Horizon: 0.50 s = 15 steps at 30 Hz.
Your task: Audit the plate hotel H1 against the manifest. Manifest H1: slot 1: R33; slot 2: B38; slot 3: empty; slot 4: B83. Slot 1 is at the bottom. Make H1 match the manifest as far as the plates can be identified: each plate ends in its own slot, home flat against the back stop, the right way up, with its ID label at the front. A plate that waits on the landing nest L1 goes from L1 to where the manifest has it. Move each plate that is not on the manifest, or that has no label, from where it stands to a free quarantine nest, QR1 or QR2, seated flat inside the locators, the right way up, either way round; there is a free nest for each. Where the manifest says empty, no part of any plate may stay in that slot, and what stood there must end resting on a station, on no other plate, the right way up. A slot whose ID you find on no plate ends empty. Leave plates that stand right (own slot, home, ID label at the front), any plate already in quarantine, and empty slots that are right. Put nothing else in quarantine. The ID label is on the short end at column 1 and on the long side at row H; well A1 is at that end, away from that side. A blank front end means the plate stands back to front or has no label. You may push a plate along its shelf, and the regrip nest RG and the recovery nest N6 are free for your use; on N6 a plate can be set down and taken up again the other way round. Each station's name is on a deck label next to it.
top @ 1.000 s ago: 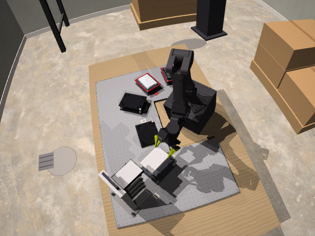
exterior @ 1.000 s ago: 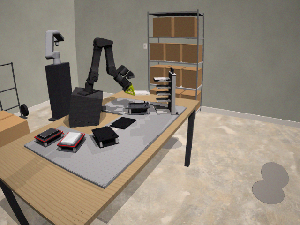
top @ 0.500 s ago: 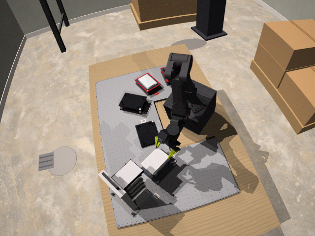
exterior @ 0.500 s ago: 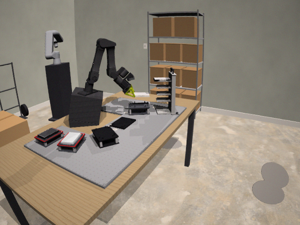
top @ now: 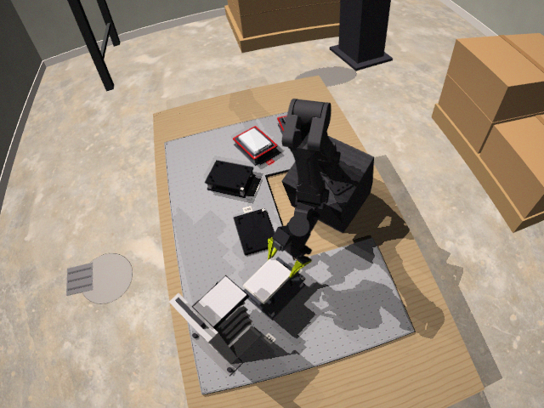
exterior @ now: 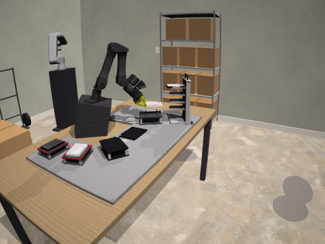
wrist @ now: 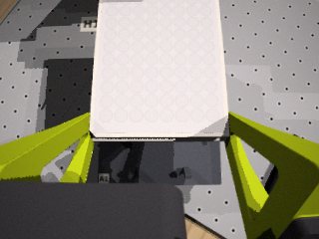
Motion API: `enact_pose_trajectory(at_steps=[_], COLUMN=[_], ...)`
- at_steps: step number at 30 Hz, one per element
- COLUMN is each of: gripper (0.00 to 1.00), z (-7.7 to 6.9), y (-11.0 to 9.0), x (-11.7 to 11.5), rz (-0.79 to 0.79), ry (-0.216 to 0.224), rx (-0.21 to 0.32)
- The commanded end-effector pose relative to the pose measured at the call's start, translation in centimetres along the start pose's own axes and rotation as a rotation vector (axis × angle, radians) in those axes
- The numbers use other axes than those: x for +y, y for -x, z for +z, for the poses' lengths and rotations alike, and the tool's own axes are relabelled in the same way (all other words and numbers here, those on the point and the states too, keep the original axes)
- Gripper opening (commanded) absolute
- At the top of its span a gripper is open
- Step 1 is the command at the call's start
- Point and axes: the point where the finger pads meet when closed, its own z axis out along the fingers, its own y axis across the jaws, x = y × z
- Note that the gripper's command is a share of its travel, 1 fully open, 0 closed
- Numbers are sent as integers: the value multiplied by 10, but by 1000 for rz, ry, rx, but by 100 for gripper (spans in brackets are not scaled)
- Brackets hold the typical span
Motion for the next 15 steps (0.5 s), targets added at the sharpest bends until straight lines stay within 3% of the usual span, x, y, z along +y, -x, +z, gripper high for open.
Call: enact_pose_trajectory(at_steps=[1,12,15], gripper=[86,86,86], z=[0,6,14], y=[-8,-15,5], x=[-7,-7,0], rz=[0,-1,11], ry=[-11,-10,3], rx=[4,5,-34])
